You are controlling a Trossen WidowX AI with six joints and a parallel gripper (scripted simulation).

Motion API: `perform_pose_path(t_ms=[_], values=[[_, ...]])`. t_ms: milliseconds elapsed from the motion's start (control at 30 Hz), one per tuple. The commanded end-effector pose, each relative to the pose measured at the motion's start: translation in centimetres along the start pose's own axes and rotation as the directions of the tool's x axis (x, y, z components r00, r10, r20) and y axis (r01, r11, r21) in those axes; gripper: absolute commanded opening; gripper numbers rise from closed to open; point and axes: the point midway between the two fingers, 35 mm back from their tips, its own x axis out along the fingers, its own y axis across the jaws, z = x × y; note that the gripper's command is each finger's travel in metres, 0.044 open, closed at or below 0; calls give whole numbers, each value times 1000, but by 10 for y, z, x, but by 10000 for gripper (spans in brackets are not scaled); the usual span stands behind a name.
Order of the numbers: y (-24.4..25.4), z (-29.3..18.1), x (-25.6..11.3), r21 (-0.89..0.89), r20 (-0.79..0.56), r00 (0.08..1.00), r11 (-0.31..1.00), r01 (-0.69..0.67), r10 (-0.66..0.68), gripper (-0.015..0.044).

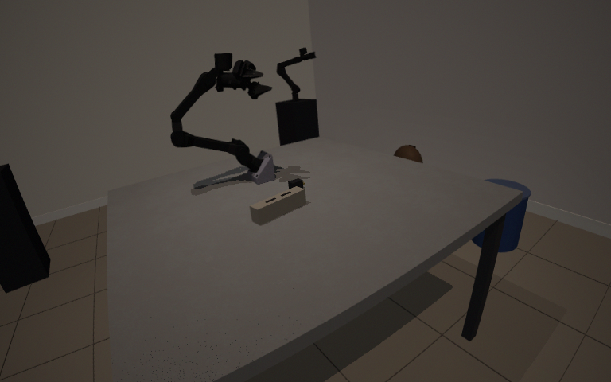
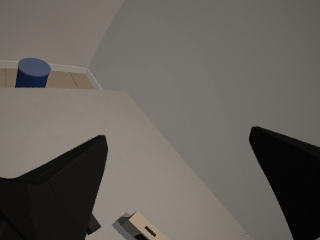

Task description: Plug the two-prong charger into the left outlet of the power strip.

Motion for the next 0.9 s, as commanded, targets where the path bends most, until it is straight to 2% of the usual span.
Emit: perform_pose_path(t_ms=[0, 400, 867], values=[[8, -8, 18, -10, -72, 997, 999, -36, 35, 440], [23, -37, 62, -71, -271, 957, 989, -130, 106, 440], [42, -79, 103, -89, -479, 856, 959, -268, 195, 440]])
